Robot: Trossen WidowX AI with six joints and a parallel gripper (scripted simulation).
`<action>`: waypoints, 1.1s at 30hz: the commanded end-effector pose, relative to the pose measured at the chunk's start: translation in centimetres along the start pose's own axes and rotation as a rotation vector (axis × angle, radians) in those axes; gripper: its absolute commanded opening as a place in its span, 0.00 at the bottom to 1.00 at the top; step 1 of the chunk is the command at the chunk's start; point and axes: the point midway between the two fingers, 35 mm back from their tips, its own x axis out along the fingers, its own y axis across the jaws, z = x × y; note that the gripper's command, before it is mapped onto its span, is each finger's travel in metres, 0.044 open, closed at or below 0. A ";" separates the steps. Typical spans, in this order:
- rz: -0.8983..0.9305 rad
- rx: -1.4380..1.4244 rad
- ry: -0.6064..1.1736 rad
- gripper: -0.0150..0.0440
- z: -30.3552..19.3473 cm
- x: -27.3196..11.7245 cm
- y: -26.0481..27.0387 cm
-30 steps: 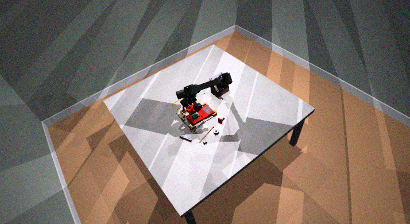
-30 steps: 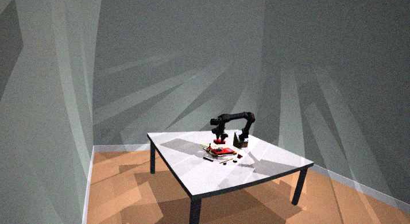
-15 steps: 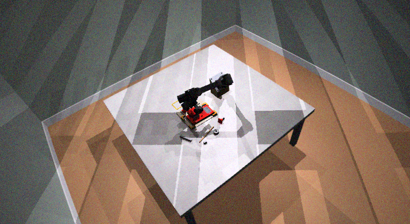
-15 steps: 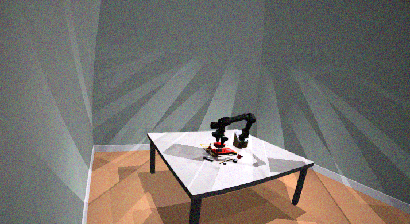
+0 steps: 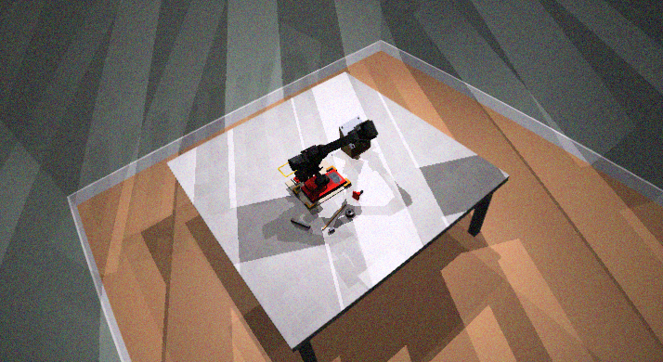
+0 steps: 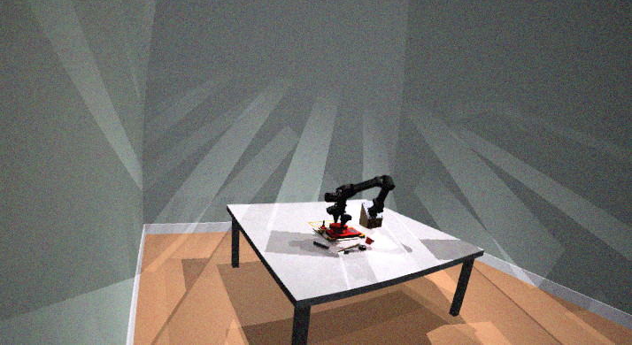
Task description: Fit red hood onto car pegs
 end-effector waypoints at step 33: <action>0.003 0.005 0.003 0.25 -0.2 0.7 0.0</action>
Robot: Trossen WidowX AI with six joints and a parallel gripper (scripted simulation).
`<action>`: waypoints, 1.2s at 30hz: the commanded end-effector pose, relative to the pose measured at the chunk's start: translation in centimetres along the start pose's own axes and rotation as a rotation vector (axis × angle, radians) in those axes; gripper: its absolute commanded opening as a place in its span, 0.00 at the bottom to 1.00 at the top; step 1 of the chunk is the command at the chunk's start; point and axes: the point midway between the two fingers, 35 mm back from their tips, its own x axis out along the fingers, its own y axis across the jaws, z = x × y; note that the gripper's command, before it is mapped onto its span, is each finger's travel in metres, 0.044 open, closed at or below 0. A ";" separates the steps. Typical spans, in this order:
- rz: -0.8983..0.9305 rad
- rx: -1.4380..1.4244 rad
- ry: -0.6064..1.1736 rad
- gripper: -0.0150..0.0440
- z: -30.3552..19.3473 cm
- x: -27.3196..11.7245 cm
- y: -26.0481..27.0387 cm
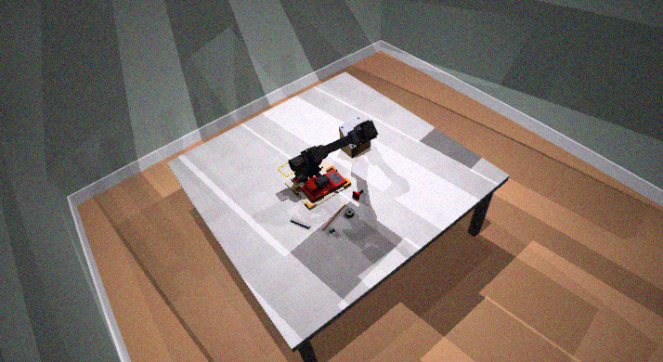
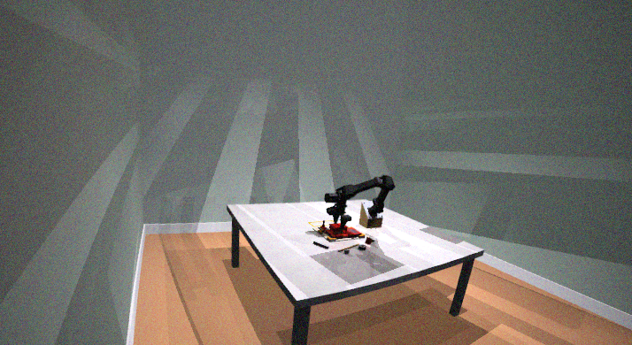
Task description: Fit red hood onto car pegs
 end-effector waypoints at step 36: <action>0.002 0.004 0.002 0.25 -0.1 0.2 0.0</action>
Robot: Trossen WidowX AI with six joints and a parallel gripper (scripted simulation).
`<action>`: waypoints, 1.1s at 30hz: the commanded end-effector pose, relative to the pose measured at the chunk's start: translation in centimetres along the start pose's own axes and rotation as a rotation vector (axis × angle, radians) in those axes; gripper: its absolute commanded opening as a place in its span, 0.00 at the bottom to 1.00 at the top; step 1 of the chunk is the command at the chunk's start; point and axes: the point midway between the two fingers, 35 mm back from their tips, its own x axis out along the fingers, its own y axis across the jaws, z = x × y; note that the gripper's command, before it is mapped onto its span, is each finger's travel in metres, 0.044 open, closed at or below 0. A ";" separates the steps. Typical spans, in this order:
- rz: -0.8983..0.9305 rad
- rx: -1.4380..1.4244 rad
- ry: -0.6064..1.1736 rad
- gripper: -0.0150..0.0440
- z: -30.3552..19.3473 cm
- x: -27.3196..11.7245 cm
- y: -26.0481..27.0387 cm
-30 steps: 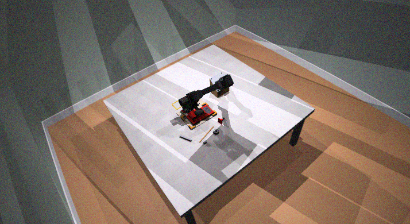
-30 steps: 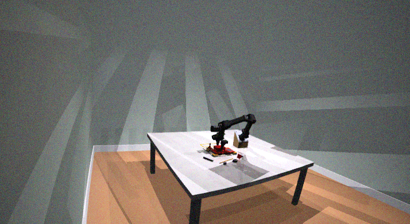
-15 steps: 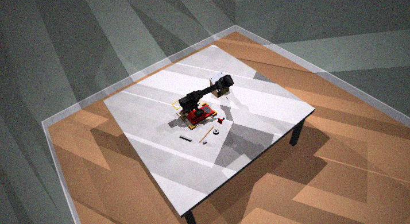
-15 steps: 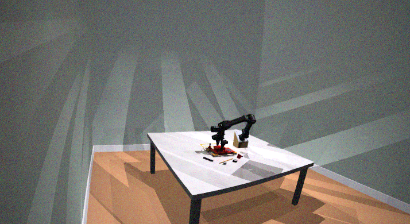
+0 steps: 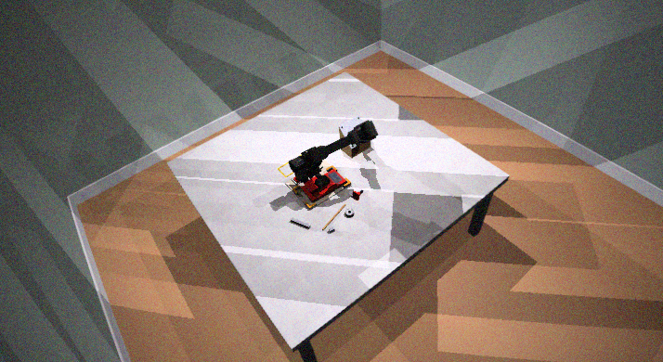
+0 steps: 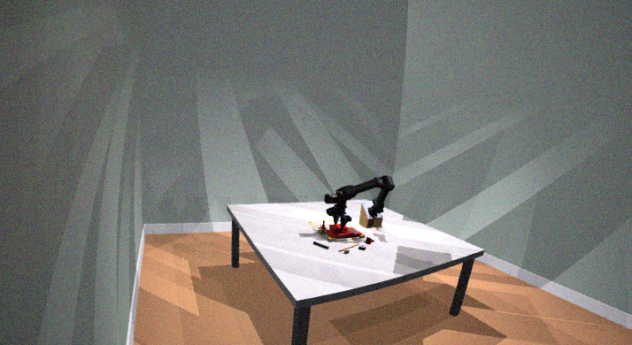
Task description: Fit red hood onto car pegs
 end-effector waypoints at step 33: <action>0.003 -0.002 -0.008 0.25 -0.1 -0.2 0.1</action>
